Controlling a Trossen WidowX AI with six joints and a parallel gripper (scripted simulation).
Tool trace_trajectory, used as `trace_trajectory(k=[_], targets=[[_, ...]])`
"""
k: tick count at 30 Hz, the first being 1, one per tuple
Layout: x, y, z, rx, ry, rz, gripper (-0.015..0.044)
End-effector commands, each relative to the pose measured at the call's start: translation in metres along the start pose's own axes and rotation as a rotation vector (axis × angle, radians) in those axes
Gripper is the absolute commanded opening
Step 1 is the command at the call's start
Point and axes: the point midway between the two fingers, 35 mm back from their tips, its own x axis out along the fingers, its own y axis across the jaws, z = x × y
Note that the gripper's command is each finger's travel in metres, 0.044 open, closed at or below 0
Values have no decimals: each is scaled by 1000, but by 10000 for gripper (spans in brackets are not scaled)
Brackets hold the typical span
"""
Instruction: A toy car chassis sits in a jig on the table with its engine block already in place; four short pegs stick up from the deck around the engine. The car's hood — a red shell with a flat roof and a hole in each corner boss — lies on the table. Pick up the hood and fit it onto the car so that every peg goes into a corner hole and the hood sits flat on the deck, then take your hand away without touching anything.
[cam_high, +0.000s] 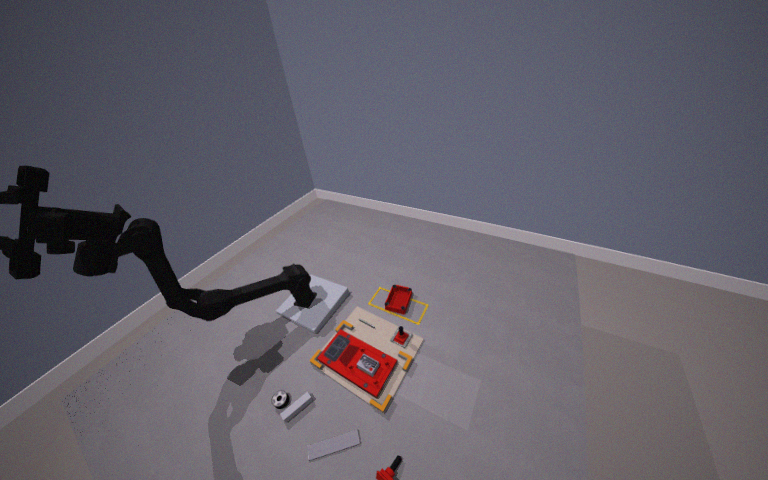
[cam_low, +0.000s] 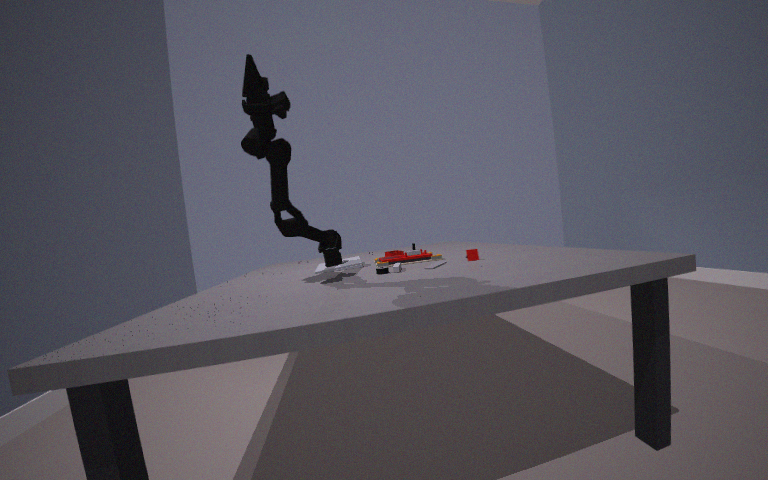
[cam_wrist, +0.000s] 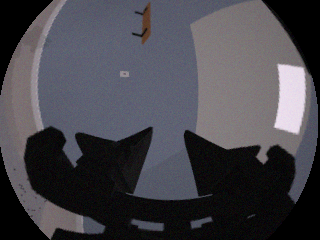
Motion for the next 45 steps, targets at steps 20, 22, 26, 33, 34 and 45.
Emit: trace_trajectory(k=[20, 22, 26, 33, 34, 45], targets=[[-52, -169, 48, -520, 66, -409, 440], [-63, -190, 56, -615, 96, -470, 440], [-87, -228, 71, -752, 159, -591, 440], [-117, -265, 95, -903, 230, -727, 440], [-120, -269, 98, -925, 238, -740, 440], [-196, -330, 185, -1367, 419, -1036, 440]])
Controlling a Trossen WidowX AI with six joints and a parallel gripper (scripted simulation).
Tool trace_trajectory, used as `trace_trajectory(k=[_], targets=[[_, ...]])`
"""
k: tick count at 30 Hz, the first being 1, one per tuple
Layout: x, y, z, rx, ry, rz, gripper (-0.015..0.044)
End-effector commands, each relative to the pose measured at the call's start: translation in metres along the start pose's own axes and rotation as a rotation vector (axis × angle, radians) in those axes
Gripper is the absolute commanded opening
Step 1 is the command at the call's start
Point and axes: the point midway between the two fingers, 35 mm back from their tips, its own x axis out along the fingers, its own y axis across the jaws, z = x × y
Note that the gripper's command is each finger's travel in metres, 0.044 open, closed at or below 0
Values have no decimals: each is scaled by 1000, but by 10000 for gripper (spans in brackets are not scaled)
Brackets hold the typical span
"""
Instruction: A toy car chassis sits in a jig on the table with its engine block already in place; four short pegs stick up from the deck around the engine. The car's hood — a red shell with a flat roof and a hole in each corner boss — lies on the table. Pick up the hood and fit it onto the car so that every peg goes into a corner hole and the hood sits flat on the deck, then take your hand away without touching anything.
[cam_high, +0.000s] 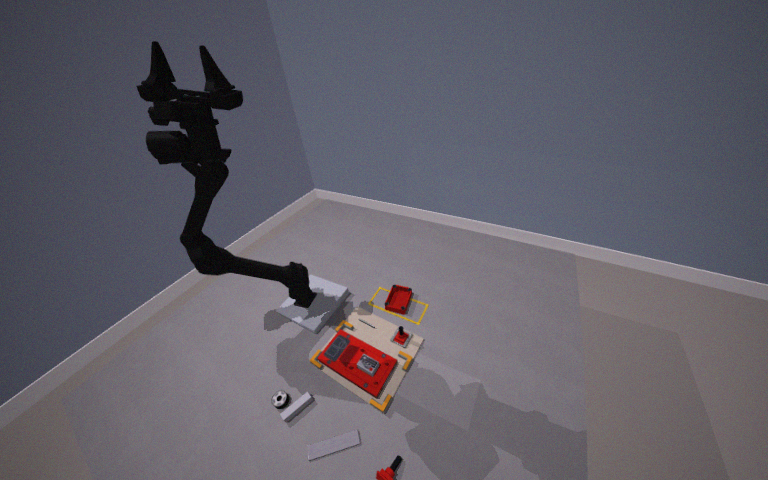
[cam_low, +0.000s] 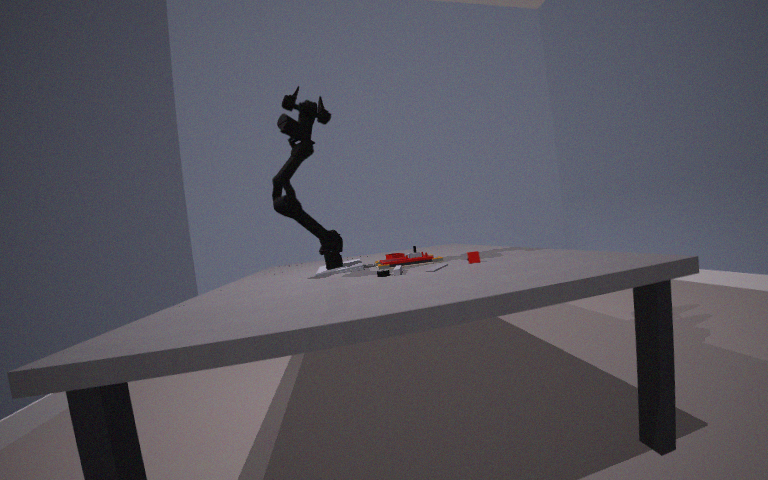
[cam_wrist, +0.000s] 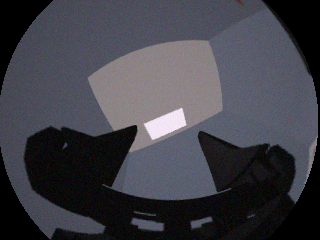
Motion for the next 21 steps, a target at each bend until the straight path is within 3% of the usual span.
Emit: trace_trajectory(k=[1, 11, 21], targets=[[5, -48, -23, -137, 70, -105, 440], [-2, -165, -62, -537, 312, -339, 440], [-38, -282, -78, -881, 630, -534, 440]])
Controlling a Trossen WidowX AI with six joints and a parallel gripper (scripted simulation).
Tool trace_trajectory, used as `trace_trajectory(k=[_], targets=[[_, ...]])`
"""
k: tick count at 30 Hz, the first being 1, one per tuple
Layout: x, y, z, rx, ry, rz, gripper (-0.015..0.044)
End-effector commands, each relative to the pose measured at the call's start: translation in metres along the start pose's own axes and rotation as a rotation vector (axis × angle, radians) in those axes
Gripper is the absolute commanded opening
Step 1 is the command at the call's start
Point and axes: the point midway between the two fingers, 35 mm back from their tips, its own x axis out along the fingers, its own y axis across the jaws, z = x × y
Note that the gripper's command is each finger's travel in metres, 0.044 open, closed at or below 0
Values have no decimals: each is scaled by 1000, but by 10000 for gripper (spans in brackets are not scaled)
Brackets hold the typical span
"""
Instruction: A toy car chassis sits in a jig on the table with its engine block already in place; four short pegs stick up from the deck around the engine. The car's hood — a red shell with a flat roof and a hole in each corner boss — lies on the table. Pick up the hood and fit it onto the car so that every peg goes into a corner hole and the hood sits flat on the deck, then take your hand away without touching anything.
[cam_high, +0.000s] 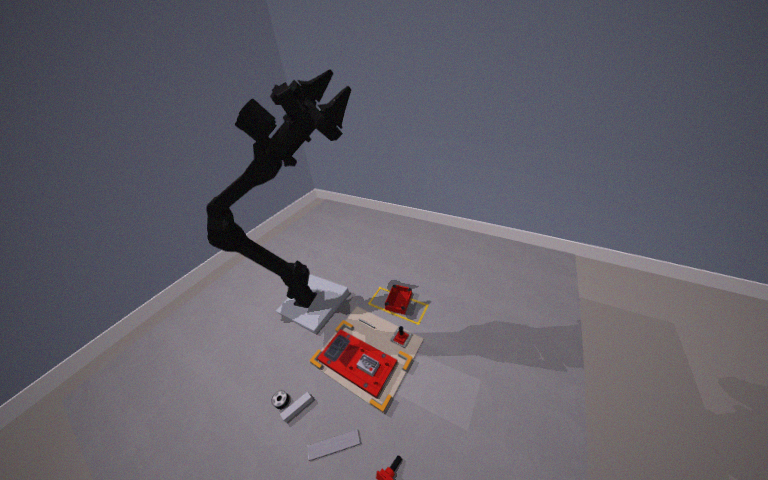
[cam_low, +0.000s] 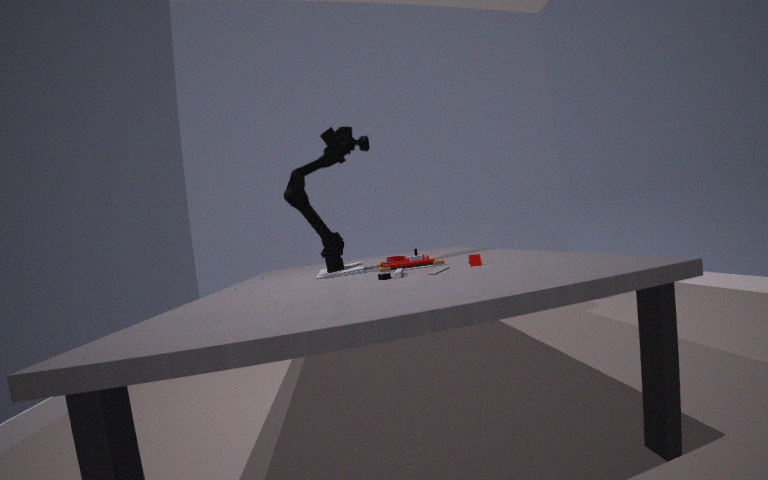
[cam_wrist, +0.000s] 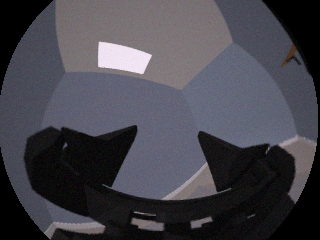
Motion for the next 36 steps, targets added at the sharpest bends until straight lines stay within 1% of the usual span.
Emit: trace_trajectory(k=[1, 9, 18, 26, 31, 36], targets=[[12, -27, -37, -104, 118, -49, 440], [19, -89, -113, -309, 394, -113, 440], [1, -158, -195, -452, 723, -118, 440], [-38, -218, -261, -581, 1032, -13, 440], [-76, -251, -299, -612, 1215, 109, 440], [-117, -275, -329, -595, 1352, 259, 440]])
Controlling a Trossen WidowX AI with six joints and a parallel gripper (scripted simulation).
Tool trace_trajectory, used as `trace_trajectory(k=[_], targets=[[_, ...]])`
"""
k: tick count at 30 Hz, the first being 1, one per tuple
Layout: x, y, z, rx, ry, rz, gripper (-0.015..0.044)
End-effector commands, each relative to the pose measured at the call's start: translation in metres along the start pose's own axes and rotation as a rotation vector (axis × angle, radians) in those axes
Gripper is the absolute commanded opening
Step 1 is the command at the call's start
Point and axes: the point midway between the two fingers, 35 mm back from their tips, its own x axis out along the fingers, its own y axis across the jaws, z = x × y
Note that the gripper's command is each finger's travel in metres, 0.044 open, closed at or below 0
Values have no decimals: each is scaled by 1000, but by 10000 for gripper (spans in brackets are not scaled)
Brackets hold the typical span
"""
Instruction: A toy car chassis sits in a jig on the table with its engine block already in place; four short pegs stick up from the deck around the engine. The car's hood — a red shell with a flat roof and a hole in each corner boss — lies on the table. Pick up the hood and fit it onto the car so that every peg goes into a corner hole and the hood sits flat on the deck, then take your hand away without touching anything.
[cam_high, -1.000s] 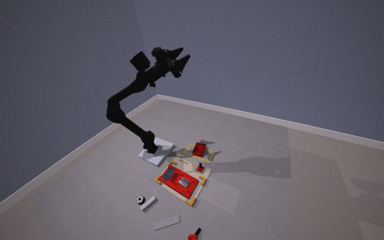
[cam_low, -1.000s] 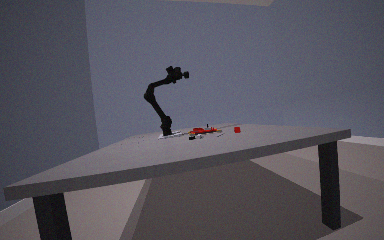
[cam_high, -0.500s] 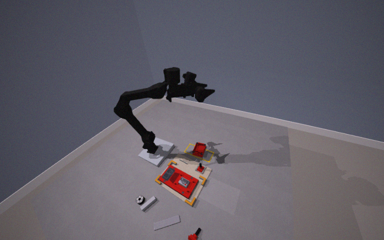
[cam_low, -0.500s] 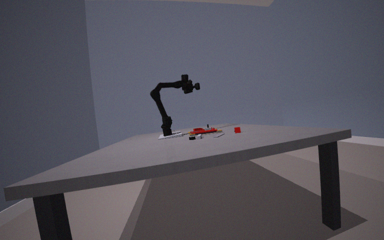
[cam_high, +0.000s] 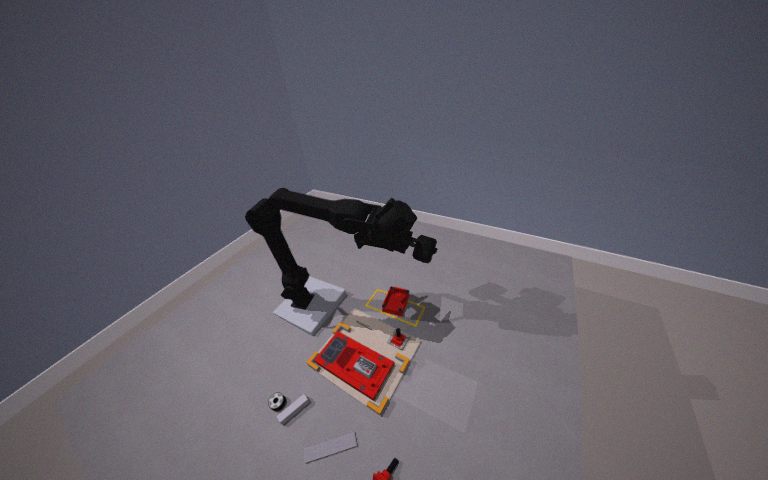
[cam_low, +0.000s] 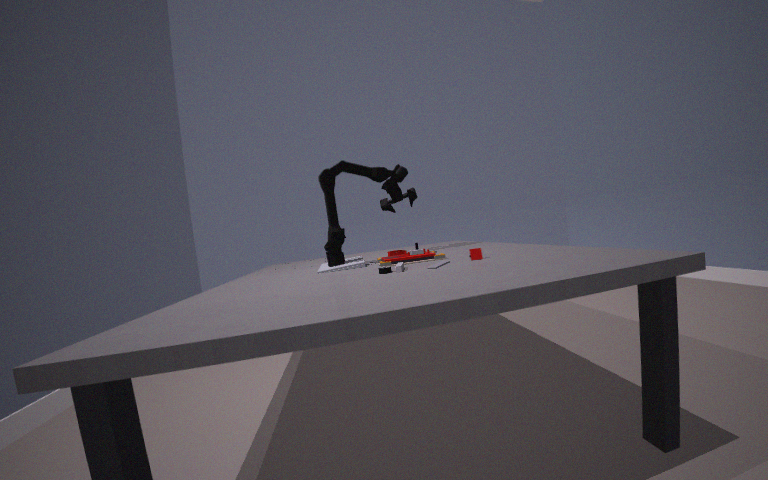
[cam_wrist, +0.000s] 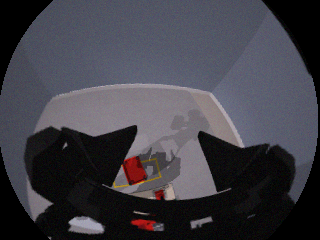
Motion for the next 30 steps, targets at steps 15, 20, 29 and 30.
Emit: trace_trajectory(k=[15, 20, 29, 30], targets=[[28, 61, -155, -108, -69, 563, 440], [28, 62, -156, -108, -73, 567, 440], [31, 63, -160, -110, -73, 565, 440], [31, 63, -161, -111, -73, 564, 440]])
